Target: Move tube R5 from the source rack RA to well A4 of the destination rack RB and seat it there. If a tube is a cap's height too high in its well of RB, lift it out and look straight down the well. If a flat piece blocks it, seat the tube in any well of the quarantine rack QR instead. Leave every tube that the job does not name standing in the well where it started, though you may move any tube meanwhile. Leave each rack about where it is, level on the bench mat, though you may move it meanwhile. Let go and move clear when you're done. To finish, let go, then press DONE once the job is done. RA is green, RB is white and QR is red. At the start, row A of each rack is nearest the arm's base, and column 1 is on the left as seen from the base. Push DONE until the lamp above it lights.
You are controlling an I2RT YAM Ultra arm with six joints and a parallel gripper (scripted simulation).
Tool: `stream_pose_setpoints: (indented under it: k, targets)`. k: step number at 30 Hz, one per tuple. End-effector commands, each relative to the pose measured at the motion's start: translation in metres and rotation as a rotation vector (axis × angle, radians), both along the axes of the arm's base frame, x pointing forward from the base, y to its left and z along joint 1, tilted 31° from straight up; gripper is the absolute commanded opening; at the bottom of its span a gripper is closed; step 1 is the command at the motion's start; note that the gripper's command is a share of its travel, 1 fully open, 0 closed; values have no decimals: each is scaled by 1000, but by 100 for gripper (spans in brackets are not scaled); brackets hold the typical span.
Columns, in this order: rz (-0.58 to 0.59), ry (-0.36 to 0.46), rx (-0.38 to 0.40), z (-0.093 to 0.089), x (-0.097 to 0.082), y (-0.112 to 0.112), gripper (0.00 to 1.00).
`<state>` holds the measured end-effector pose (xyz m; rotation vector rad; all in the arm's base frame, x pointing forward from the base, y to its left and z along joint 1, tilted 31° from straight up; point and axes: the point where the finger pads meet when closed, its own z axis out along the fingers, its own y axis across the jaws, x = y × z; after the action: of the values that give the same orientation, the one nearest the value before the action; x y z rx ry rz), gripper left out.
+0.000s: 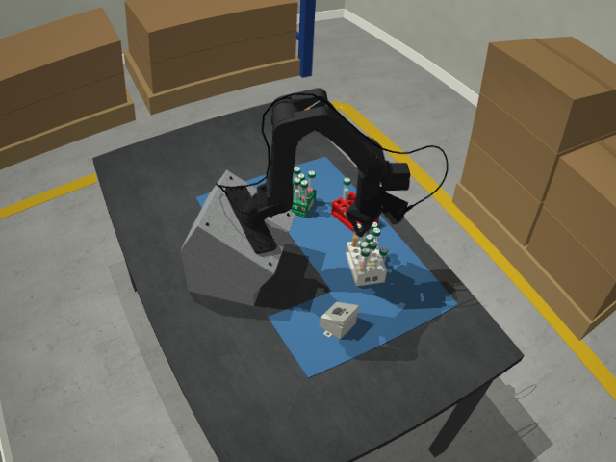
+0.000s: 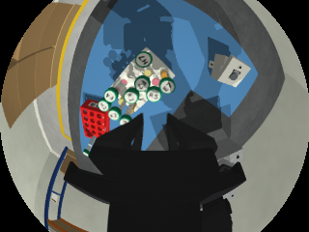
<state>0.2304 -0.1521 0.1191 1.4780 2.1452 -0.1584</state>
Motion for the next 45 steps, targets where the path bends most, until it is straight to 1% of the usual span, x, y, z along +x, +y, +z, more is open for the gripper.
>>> stream_pose_setpoints:
  k: [1,5,13,14,16,17,19,20,21,23,25,26,29,34,40,42,45]
  targets:
    - [-9,-23,-21,24,-3,4,30]
    - [-9,-24,-20,32,-8,8,30]
    - [-9,-24,-20,32,-8,9,30]
    - [-9,-21,-19,31,-7,8,30]
    - [-8,9,-5,24,-5,7,30]
    - [-8,0,-5,22,-7,7,30]
    - [49,35,-29,21,0,20,30]
    - [78,60,-35,14,0,27,30]
    - [107,99,-38,2,-4,35,30]
    - [165,126,-63,-2,0,47,30]
    - [165,126,-63,-2,0,47,30]
    - [192,98,-87,12,12,51,30]
    - [278,142,-121,3,17,70,30]
    - [416,196,-179,-4,30,101,30]
    - [417,194,-180,-16,42,138,30]
    - [417,194,-180,-16,42,138,30]
    - [417,184,-179,-21,49,158,30]
